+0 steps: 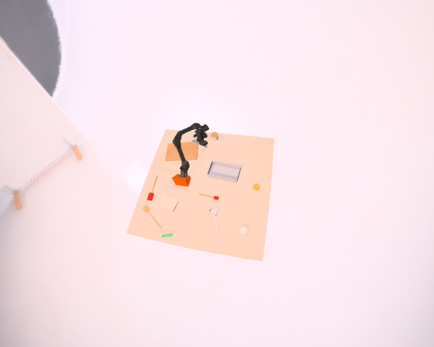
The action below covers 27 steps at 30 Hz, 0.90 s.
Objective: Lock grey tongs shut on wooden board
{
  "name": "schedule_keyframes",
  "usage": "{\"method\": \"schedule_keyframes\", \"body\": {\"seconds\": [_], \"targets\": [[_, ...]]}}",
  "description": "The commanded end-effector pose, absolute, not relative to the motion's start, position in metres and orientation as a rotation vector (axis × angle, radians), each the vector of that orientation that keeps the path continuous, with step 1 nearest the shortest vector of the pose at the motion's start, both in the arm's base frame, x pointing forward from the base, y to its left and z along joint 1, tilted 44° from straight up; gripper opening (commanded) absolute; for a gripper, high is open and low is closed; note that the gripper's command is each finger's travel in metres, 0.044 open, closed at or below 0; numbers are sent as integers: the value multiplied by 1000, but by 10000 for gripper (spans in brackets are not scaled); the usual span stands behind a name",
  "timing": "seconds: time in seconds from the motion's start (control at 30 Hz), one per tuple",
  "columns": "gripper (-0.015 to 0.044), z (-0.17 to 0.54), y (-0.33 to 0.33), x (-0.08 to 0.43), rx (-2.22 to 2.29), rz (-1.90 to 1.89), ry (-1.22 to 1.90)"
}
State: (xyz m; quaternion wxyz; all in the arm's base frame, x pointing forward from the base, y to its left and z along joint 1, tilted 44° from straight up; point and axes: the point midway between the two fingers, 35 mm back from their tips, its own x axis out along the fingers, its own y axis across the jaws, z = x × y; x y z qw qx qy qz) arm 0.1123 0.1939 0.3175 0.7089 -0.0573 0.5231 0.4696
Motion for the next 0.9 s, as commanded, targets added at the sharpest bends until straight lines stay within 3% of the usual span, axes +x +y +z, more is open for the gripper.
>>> {"method": "schedule_keyframes", "body": {"seconds": [0.0, 0.87], "targets": [[-150, 319, 197, 108, -117, 1019, 1168], [-150, 311, 212, 67, -85, 866, 1250]]}}
